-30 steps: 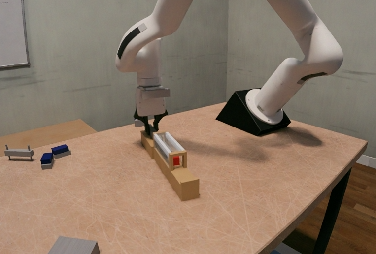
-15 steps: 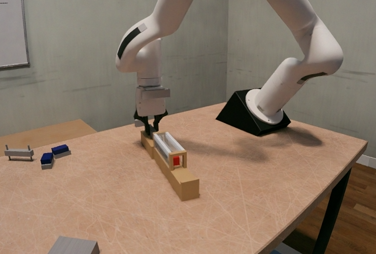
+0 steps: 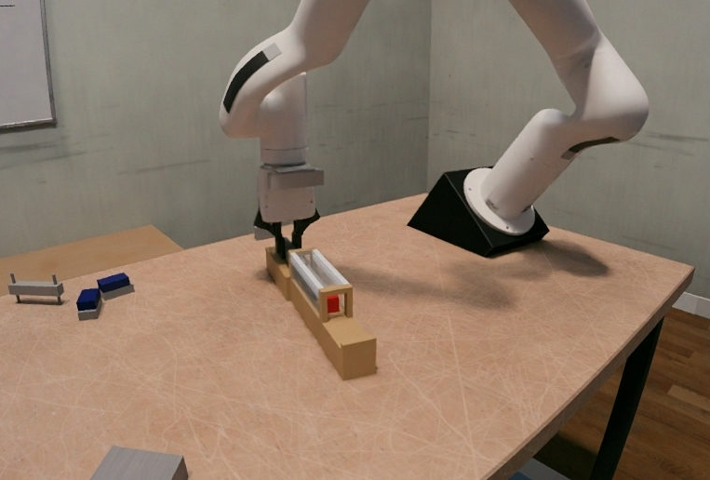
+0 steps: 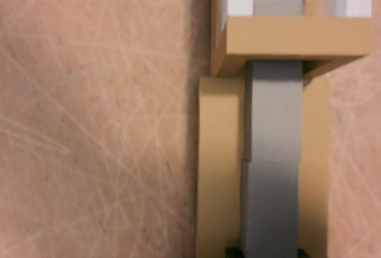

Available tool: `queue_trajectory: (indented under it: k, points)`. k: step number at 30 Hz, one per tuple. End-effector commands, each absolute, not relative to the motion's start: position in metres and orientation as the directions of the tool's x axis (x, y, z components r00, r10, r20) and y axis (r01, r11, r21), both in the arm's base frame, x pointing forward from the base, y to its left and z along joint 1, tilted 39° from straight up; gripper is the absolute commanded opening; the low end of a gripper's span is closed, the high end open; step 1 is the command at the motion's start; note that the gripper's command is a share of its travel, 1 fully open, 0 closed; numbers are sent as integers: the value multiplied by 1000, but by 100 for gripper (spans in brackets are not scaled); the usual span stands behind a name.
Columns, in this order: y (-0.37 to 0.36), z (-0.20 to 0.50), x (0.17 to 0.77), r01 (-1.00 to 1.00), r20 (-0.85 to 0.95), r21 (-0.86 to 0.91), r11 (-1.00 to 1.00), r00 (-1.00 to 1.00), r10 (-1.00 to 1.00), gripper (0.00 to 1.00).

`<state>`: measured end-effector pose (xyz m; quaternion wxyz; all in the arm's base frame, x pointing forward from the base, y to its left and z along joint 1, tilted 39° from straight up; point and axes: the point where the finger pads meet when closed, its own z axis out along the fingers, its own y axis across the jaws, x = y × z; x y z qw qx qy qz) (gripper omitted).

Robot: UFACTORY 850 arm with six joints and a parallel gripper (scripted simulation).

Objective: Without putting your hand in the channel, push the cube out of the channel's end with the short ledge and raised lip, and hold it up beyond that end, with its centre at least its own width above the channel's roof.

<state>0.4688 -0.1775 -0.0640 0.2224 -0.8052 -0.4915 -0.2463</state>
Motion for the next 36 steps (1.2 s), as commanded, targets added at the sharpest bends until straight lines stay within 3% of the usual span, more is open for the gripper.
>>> queue_trajectory:
  k: [1,36]
  points:
    - [-172,-58,473,901,615,-114,-419,395,682,0]
    - [-131,-21,498,901,615,-114,-419,395,682,0]
